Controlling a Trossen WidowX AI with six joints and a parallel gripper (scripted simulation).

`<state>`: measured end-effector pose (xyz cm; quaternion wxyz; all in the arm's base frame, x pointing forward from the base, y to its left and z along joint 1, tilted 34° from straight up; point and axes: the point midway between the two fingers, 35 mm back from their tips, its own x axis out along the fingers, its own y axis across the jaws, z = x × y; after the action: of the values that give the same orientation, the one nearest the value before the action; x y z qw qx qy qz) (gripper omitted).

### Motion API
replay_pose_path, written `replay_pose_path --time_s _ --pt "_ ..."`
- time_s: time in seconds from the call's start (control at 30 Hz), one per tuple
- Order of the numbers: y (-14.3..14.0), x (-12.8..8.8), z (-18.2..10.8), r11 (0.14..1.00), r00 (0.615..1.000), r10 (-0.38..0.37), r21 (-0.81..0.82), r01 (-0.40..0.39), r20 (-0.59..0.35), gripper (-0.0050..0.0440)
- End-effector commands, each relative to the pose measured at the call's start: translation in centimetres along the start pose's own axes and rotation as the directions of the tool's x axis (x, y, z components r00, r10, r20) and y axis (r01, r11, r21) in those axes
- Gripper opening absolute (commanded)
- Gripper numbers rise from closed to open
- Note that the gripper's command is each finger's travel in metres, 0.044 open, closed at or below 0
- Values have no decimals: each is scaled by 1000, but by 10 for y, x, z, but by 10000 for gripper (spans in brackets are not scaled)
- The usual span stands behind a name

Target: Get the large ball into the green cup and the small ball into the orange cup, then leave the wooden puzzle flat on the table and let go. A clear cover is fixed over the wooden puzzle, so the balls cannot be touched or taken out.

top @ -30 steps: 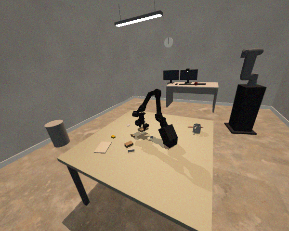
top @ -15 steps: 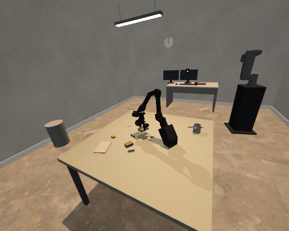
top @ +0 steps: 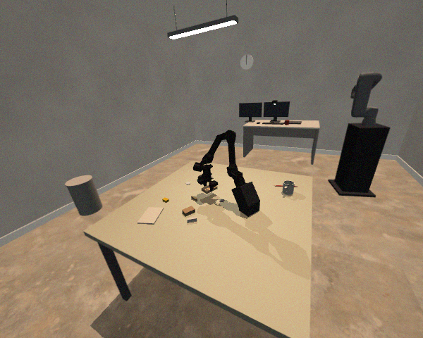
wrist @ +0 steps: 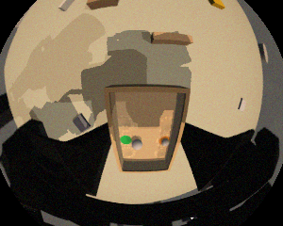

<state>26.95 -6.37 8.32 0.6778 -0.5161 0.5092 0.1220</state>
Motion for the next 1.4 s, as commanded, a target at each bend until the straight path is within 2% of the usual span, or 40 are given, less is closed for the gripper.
replay_pose_path --time_s 0.0,0.53,1.37 --pt "1 0 -1 1000 1000 4 2 -4 6 0" --pt "0 0 -1 999 999 39 1 -39 12 0" --pt "0 0 -1 1000 1000 18 2 -18 7 0"
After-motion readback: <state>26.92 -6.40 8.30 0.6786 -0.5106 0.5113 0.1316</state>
